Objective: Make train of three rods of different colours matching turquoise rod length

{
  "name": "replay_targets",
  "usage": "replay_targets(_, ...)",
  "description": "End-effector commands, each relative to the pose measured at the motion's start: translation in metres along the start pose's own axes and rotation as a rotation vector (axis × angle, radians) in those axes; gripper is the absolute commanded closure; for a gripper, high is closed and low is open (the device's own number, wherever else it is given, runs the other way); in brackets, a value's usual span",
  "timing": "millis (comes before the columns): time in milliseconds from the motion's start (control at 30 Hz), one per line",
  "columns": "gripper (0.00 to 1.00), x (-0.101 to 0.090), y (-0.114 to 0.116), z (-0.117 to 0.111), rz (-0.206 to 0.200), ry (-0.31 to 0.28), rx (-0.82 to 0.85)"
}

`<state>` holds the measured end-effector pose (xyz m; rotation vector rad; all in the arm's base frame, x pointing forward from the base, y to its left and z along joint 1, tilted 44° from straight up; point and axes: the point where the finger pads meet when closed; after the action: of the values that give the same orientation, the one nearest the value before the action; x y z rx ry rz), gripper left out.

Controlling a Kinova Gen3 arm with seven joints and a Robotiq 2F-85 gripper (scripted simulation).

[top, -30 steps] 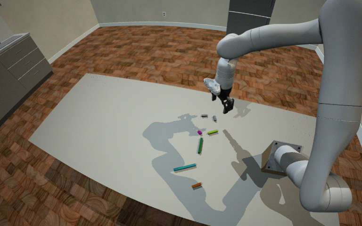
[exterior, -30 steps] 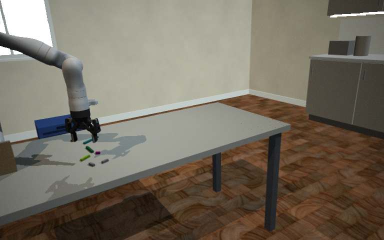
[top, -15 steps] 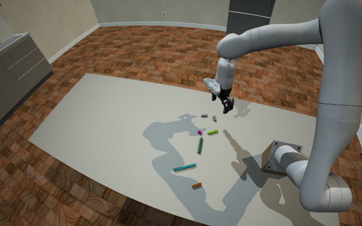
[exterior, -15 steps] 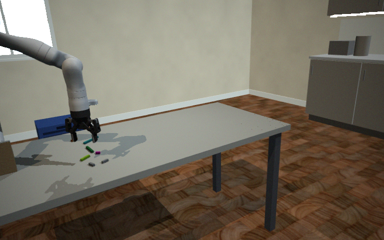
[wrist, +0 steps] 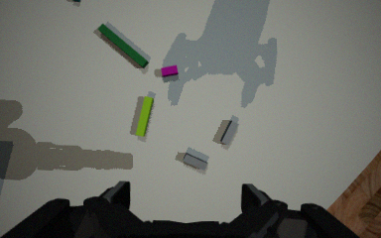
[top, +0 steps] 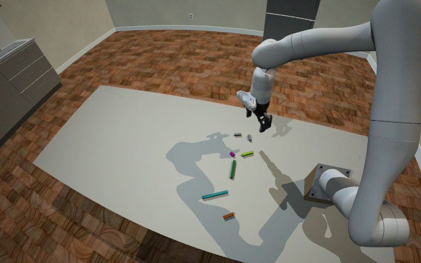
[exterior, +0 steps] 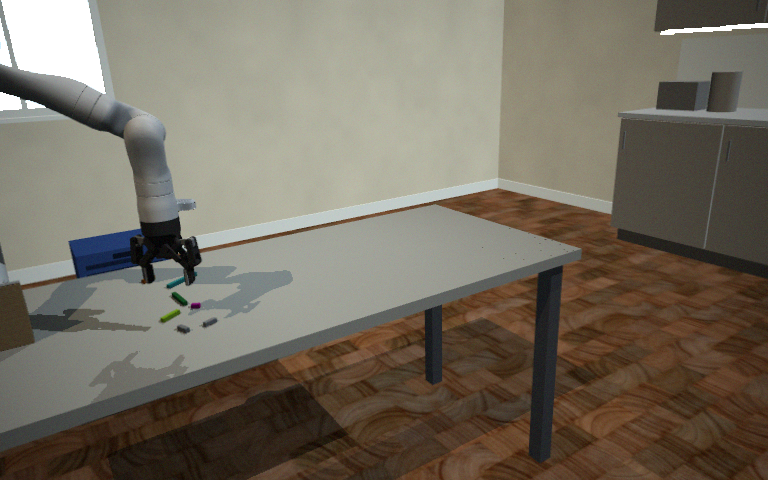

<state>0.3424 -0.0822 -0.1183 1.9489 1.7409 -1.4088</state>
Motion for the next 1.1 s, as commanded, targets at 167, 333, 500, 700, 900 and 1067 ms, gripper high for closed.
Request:
replay_targets(167, 0.00, -0.001, -0.001, -0.007, 0.006, -0.002, 0.000)
replay_targets(333, 0.00, 0.000, -0.006, -0.031, 0.017, -0.006, 0.002)
replay_targets(500, 0.00, 0.002, -0.020, -0.071, 0.032, -0.008, 0.003)
replay_targets(700, 0.00, 0.008, -0.047, -0.120, 0.041, -0.005, 0.002)
replay_targets(900, 0.00, 0.018, -0.085, -0.164, 0.038, 0.000, 0.000)
replay_targets(1067, 0.00, 0.028, -0.124, -0.195, 0.024, 0.004, -0.001)
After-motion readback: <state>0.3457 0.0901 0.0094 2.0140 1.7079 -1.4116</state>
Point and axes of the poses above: the point where the finger pads meet when closed, its own x axis out along the fingers, its own y axis across the jaws, z = x × y, and after that the axes turned 7 degrees about -x, right-handed
